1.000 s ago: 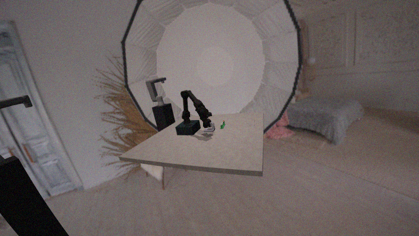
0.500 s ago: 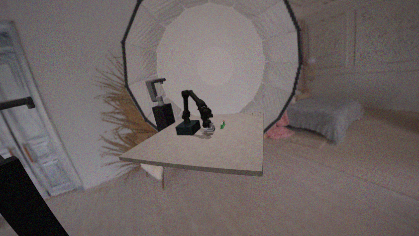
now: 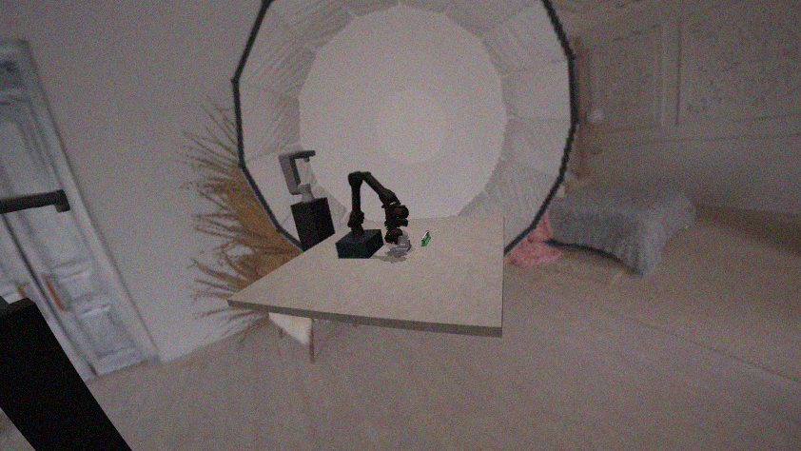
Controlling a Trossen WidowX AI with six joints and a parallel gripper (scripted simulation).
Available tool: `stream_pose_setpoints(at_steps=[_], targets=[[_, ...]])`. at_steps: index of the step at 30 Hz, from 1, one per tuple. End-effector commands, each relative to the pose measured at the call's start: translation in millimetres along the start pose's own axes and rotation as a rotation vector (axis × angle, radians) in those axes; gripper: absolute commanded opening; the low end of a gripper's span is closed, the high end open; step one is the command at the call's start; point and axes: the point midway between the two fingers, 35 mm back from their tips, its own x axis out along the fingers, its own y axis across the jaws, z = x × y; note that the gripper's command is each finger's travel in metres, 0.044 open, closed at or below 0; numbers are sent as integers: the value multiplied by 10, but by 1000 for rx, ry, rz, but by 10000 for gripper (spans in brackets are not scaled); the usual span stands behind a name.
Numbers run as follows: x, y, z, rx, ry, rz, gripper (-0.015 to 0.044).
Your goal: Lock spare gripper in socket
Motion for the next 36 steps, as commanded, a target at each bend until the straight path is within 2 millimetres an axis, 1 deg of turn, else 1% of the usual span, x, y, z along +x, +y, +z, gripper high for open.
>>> stream_pose_setpoints(at_steps=[1,18,31,36], targets=[[12,90,-23,11,60,-16,0],[75,418,-126,34,287,-123,0],[66,613,-210,44,416,-264,0],[60,698,-238,24,468,-323,0]])
